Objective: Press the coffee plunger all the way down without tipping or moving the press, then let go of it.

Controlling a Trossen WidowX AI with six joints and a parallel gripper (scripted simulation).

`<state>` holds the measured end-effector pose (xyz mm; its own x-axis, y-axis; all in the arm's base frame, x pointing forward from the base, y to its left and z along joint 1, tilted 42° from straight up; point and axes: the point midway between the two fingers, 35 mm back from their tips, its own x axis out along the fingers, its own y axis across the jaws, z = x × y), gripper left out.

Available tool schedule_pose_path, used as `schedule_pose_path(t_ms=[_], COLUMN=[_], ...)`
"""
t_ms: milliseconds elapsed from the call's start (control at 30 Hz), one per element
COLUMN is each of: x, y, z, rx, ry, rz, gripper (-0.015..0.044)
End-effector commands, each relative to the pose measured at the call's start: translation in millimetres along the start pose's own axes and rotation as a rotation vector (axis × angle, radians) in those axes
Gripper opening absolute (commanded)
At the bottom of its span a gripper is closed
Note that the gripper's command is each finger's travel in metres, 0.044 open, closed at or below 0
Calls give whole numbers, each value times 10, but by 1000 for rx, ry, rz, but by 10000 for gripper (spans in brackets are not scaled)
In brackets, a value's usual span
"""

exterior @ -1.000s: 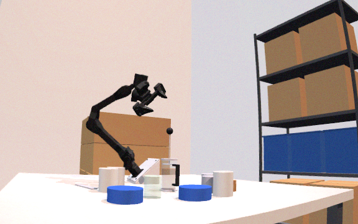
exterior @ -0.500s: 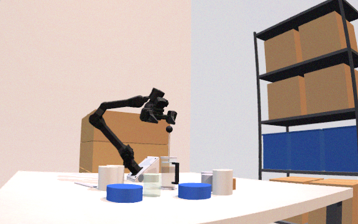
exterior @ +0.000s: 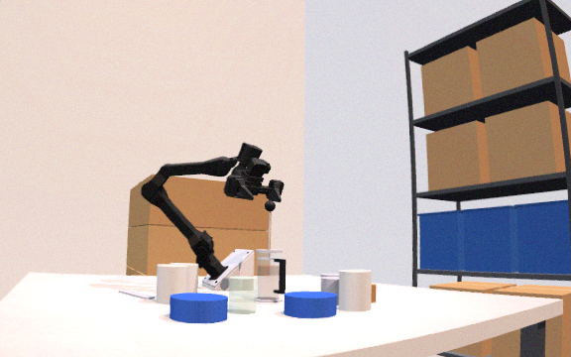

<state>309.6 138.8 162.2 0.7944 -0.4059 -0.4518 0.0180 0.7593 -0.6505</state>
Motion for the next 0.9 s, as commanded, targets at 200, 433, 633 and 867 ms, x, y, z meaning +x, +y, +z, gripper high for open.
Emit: schedule_pose_path(t_ms=[200, 433, 633, 867], x=[181, 286, 296, 296], y=[3, -6, -8, -8], z=[-23, -25, -25, -25], rx=[-6, -7, -7, -7], ry=[4, 1, 1, 1], rz=[0, -1, -2, -2], gripper=[440, 440, 335, 151])
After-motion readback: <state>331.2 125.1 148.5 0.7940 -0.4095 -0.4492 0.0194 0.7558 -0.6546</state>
